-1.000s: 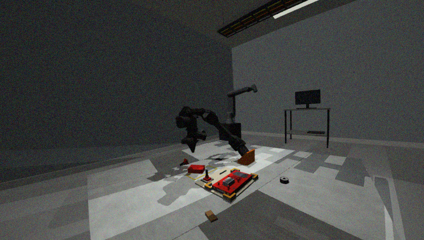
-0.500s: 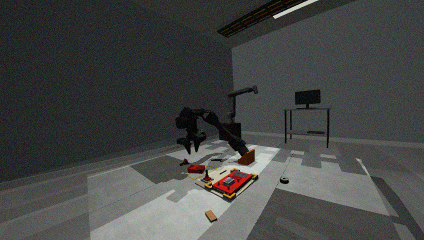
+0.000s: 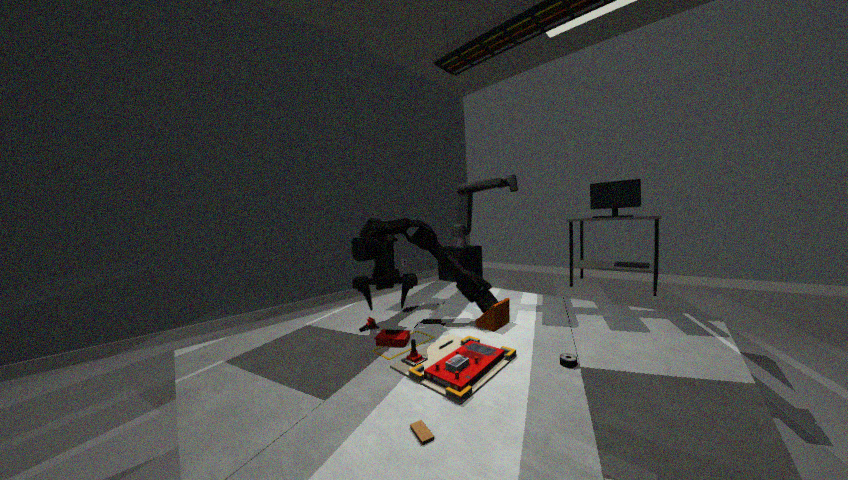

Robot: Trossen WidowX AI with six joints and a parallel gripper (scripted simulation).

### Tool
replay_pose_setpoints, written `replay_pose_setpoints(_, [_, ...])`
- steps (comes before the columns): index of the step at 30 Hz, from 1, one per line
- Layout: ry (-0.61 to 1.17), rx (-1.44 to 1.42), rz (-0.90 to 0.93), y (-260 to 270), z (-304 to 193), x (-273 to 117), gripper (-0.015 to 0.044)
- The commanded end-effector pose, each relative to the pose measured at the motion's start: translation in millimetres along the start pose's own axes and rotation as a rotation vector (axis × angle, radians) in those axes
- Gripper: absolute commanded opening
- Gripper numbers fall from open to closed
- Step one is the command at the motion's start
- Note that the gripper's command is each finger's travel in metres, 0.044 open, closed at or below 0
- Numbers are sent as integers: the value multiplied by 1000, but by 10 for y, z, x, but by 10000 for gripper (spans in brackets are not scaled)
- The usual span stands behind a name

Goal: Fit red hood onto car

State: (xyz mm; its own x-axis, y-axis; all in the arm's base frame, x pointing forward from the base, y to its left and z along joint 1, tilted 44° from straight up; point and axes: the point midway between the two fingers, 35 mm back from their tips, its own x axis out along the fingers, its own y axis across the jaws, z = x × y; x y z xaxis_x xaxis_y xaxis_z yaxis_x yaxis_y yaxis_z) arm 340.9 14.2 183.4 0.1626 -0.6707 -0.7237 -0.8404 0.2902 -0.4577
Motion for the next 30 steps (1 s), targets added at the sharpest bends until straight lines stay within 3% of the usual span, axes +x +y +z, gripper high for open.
replay_pose_setpoints(1, [19,549,5,39,-98,136,440])
replay_pose_setpoints(22, [31,1855,-11,139,-261,341,440])
replay_pose_setpoints(30, [31,1895,-12,142,-266,347,440])
